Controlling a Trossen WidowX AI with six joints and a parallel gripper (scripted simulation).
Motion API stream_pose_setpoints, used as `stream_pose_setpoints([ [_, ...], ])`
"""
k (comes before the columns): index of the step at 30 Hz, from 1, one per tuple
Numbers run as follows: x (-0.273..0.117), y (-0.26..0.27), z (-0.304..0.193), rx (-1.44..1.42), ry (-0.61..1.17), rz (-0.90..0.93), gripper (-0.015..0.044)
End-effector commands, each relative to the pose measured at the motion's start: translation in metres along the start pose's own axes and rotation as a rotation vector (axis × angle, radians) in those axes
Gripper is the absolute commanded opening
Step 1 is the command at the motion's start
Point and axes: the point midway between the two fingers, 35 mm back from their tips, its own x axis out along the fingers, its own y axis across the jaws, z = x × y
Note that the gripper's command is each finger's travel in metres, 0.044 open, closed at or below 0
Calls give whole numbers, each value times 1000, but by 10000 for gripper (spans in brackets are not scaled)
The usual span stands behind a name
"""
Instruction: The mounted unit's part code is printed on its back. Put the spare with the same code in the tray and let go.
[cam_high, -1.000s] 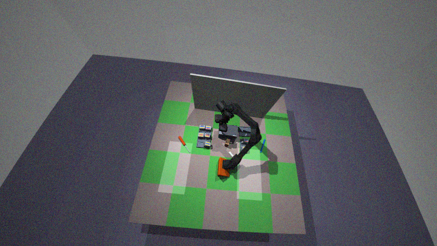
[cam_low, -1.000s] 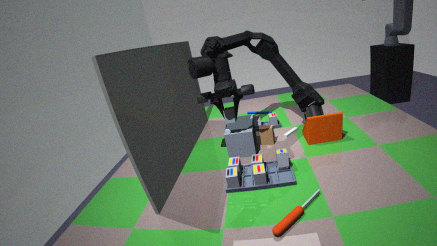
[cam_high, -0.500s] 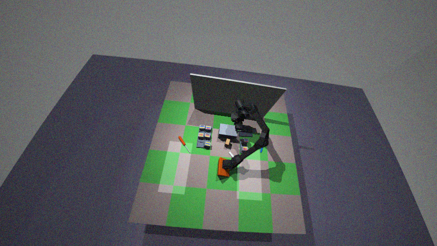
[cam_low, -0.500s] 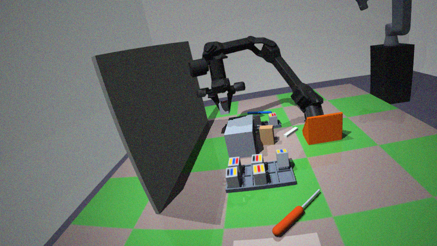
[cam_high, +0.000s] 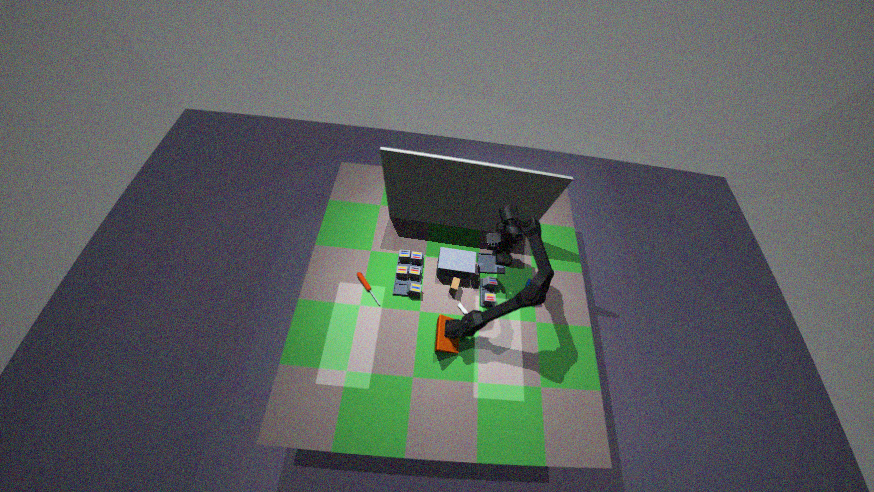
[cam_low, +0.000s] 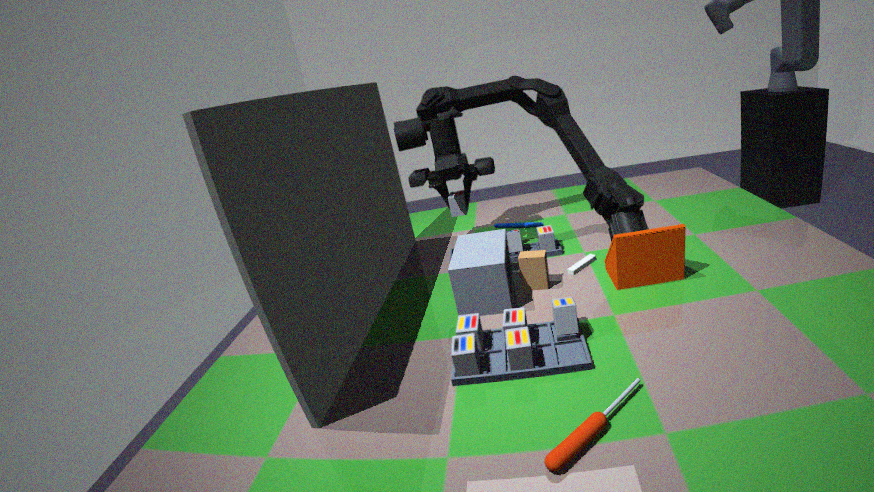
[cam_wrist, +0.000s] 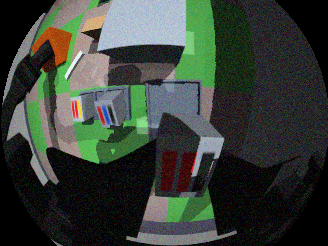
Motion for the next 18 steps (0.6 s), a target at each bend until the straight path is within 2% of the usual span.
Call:
stream_pose_setpoints([
  [1, 0, 1, -4, -13, 7, -1, 0],
  [18, 12, -1, -4, -12, 5, -1, 0],
])
